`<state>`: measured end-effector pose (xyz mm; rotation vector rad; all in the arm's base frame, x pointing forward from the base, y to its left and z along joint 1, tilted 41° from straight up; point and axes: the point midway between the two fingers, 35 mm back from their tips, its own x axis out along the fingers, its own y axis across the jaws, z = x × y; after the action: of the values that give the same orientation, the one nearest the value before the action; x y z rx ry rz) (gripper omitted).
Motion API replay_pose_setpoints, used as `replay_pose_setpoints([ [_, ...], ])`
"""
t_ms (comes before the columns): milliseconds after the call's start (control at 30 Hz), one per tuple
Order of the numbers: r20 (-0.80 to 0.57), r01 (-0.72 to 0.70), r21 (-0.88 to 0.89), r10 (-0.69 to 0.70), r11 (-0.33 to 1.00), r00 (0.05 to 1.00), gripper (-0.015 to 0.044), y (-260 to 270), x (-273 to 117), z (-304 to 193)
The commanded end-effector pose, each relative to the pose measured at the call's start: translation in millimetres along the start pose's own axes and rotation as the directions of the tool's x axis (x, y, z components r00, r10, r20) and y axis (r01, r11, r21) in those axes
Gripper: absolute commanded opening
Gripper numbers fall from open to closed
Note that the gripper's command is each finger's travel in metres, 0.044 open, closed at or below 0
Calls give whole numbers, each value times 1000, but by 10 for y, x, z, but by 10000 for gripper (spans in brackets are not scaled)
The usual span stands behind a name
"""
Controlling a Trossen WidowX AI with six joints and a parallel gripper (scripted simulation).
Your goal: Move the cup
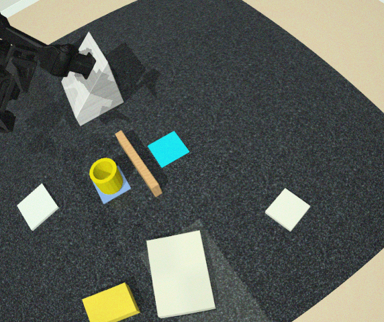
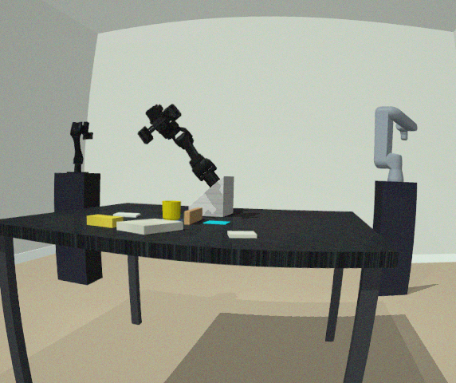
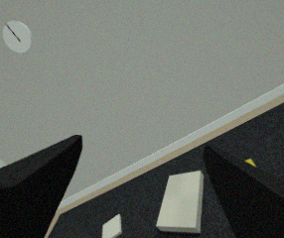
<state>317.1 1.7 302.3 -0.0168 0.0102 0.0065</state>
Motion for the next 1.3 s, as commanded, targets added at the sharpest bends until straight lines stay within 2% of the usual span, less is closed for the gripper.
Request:
replay_pose_setpoints([
  [0,-13,5,-7,-5,1000,1000,374,-7,15,-24],
  [133,-270,62,-167,-106,984,957,269,-146,250,-531],
  [267,-545,6,-381,-230,925,806,167,-311,355,-1145],
  [300,-602,-30,-429,-261,903,755,167,-351,353,-1289],
  [400,-750,-201,-540,-358,817,557,167,-458,259,-1743],
  [500,-824,-426,-565,-457,707,334,167,-565,92,-2103],
  [633,-805,-731,-430,-591,530,45,167,-705,-168,-2416],
  [700,-778,-803,-358,-628,477,-26,167,-756,-196,-2463],
  [767,-767,-825,-330,-640,459,-49,167,-773,-204,-2477],
  [1267,-767,-825,-330,-640,459,-49,167,-784,-174,-2473],
])
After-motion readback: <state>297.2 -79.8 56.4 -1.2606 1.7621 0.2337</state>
